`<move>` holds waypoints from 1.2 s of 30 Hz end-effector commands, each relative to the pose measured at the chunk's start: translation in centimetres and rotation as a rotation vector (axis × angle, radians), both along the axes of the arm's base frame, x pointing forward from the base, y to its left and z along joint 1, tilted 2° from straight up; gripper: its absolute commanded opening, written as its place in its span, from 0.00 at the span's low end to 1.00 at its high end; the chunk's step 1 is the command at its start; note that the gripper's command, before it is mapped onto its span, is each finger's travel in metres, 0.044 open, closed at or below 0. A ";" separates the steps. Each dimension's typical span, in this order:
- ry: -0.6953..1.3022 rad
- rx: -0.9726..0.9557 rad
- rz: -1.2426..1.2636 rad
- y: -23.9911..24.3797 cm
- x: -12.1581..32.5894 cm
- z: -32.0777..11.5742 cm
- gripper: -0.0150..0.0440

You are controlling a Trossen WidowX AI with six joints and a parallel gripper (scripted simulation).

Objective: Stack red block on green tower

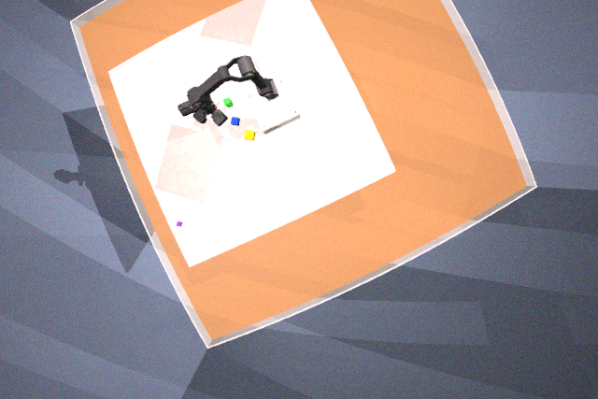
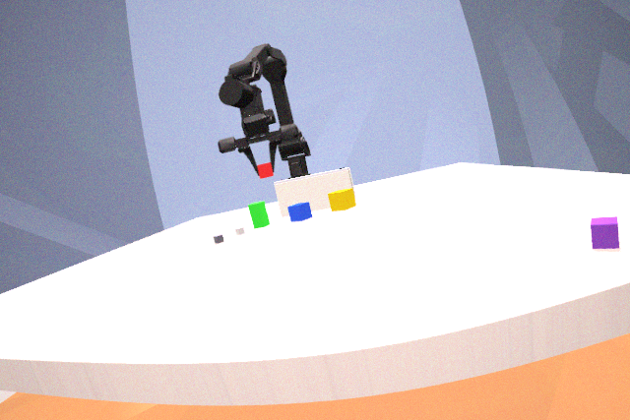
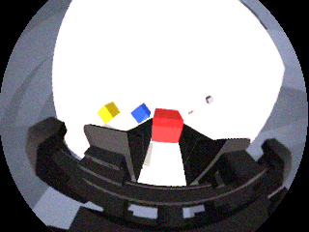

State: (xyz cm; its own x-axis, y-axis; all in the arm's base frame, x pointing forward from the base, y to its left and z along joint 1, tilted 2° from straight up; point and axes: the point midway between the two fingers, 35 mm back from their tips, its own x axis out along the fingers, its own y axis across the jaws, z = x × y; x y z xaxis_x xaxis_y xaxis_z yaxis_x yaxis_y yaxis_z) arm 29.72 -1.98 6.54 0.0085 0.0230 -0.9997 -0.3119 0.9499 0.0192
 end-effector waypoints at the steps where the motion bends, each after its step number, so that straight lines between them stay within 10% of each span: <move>1: -0.001 -0.005 0.004 -1.8 -1.3 -0.1 0.25; 36: 0.004 -0.008 0.004 -6.2 -5.8 -6.1 0.25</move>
State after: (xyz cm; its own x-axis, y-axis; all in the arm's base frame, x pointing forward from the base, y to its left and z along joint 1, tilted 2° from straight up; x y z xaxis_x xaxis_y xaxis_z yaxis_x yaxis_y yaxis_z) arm 23.98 -8.14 0.87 0.0038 0.0198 -0.9998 -0.3125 0.9497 0.0176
